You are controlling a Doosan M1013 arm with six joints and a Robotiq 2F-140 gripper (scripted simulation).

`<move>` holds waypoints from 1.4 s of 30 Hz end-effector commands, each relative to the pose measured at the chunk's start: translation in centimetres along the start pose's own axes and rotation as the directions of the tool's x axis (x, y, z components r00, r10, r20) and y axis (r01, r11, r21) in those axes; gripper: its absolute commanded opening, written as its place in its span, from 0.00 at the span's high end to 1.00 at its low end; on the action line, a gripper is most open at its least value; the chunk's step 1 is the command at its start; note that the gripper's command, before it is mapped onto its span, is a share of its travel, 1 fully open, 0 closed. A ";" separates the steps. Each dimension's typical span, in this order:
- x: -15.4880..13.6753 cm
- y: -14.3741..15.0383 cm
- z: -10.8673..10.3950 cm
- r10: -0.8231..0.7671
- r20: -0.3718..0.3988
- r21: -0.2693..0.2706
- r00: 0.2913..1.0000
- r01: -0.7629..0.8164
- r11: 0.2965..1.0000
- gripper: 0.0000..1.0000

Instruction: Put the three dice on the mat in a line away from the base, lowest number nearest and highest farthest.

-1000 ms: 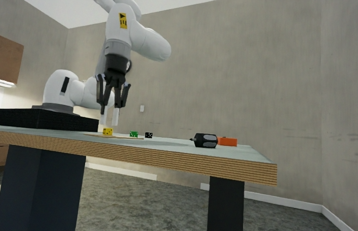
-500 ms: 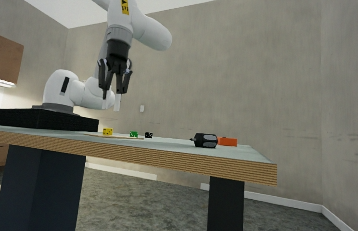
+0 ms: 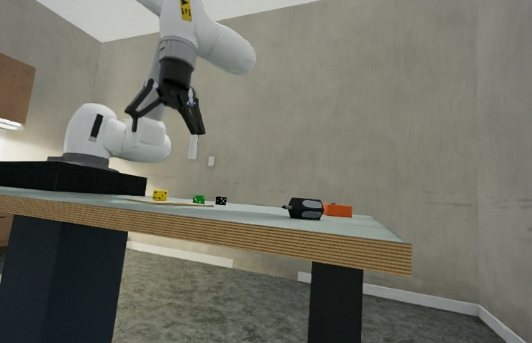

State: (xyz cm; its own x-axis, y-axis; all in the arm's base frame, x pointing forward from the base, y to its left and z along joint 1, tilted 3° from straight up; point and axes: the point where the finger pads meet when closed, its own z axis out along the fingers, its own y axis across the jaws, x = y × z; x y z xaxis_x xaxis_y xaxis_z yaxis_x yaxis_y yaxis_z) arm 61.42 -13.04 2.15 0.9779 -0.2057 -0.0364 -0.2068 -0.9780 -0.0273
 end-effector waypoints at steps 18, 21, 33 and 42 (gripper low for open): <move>0.1 -1.5 0.0 -0.193 -0.001 0.000 0.981 0.193 0.981 0.00; 0.0 -2.3 0.0 -0.307 -0.001 0.000 0.952 0.307 0.952 0.00; -0.1 -5.4 0.2 -0.659 -0.001 -0.001 0.752 0.659 0.752 0.00; -0.2 -7.0 0.3 -0.804 -0.001 -0.001 0.594 0.804 0.594 0.00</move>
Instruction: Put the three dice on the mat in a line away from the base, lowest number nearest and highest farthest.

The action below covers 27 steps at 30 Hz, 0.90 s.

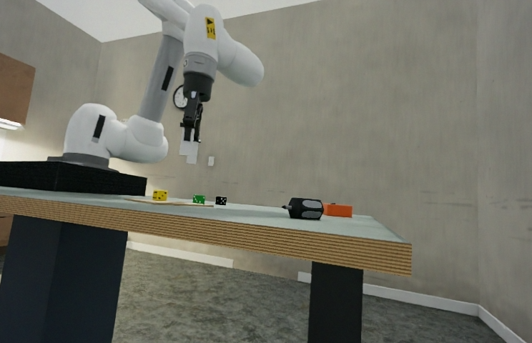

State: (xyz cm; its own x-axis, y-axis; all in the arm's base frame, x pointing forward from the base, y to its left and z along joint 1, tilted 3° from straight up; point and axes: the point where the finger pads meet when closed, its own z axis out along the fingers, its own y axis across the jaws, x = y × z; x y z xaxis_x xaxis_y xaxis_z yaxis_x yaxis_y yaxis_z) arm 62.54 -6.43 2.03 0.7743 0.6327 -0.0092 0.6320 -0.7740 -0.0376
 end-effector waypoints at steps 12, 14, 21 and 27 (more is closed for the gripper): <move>2.8 -2.8 0.1 -0.518 -0.011 0.001 0.856 0.518 0.856 0.00; 3.2 -3.2 0.1 -0.576 -0.011 0.000 0.817 0.576 0.817 0.00; 4.3 -4.5 0.2 -0.750 -0.011 -0.002 0.661 0.750 0.661 0.00; 5.4 -5.8 0.2 -0.880 -0.010 -0.005 0.475 0.880 0.475 0.00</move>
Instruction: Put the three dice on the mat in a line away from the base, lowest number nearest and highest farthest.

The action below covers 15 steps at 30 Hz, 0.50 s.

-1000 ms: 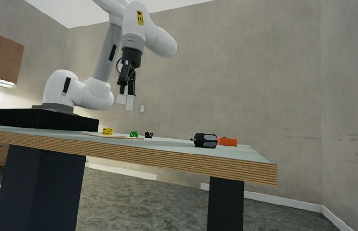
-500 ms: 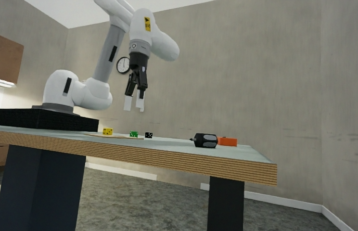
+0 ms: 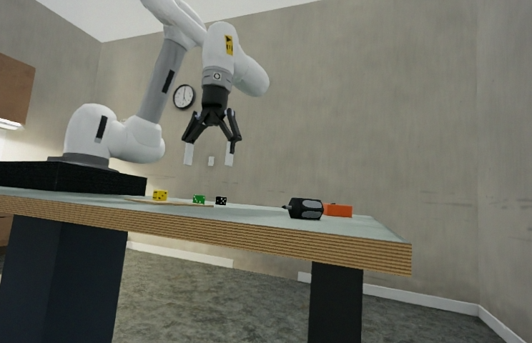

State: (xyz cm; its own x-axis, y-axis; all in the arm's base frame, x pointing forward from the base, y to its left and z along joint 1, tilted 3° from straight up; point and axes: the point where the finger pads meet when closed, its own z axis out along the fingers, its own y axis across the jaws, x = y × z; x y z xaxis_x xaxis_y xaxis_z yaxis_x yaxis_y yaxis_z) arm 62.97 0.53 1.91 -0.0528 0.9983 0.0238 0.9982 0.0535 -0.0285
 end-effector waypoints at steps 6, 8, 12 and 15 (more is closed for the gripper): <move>1.8 0.1 0.0 -0.244 -0.011 -0.005 0.970 0.244 0.970 0.00; 2.9 0.2 0.0 -0.386 -0.010 -0.006 0.922 0.386 0.922 0.00; 3.9 0.2 0.1 -0.508 -0.009 -0.008 0.861 0.508 0.861 0.00; 4.7 0.2 0.1 -0.596 -0.008 -0.008 0.803 0.596 0.803 0.00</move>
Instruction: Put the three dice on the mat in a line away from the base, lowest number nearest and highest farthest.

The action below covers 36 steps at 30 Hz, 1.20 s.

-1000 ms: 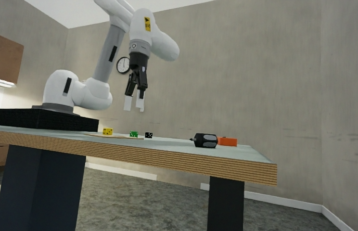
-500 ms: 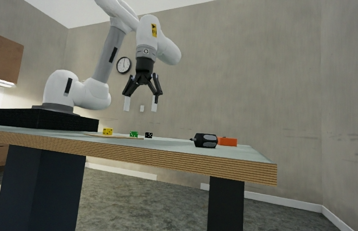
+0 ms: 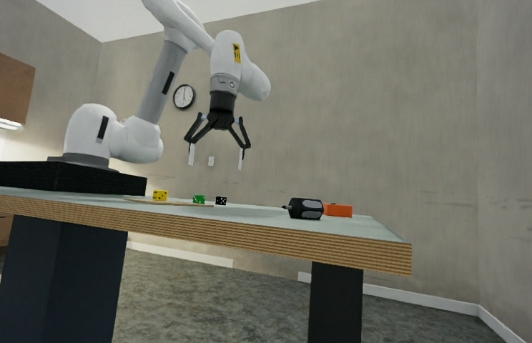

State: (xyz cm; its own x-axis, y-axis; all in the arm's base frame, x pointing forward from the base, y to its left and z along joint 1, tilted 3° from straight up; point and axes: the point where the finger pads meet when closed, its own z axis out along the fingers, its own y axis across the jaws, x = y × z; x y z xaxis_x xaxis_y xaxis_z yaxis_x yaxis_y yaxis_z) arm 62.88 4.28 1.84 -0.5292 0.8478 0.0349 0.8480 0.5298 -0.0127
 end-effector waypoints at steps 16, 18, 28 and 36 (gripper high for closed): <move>4.1 2.2 0.1 -0.588 -0.004 -0.011 0.809 0.588 0.809 0.00; 4.3 2.3 0.1 -0.614 -0.003 -0.011 0.789 0.614 0.789 0.00; 4.4 2.3 0.1 -0.626 -0.003 -0.011 0.780 0.626 0.780 0.68; 4.4 2.3 0.1 -0.626 -0.003 -0.011 0.780 0.626 0.780 0.68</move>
State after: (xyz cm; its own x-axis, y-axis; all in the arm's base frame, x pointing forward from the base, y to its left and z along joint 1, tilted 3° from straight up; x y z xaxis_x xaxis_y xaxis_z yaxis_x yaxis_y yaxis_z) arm 62.42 9.27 1.75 -0.9435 0.3292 0.0392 0.3302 0.9437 0.0219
